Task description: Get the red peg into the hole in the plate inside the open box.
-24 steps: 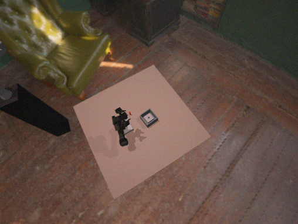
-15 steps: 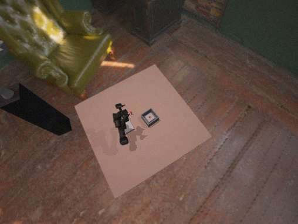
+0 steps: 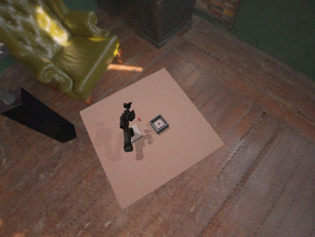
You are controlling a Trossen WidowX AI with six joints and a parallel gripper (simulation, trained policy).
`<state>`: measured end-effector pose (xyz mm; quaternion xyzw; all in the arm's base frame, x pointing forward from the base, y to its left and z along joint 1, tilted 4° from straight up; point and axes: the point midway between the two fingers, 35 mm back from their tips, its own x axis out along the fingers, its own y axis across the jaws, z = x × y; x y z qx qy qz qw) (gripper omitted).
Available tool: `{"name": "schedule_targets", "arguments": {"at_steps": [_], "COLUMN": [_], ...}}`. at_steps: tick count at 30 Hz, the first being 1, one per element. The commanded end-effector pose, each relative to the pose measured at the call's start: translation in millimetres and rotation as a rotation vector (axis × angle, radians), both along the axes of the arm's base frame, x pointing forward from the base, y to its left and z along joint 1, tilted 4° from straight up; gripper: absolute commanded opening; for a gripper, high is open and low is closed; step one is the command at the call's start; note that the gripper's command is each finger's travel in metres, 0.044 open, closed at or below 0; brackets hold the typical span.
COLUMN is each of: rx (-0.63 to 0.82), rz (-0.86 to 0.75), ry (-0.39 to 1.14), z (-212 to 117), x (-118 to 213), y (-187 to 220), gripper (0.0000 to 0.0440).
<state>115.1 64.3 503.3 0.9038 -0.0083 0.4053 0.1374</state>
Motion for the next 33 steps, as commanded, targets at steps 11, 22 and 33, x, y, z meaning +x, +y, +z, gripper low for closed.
{"name": "schedule_targets", "arguments": {"at_steps": [11,22,33], "rx": [-0.423,-0.793,-1.168], "rz": [-0.137,-0.223,-0.256], "ry": [0.006,0.036,0.095], "z": [-23.8,-63.1,-118.6], "x": [24.0,53.1,85.2], "y": [64.4,109.1,138.9], "gripper": [0.044,0.044,0.044]}}
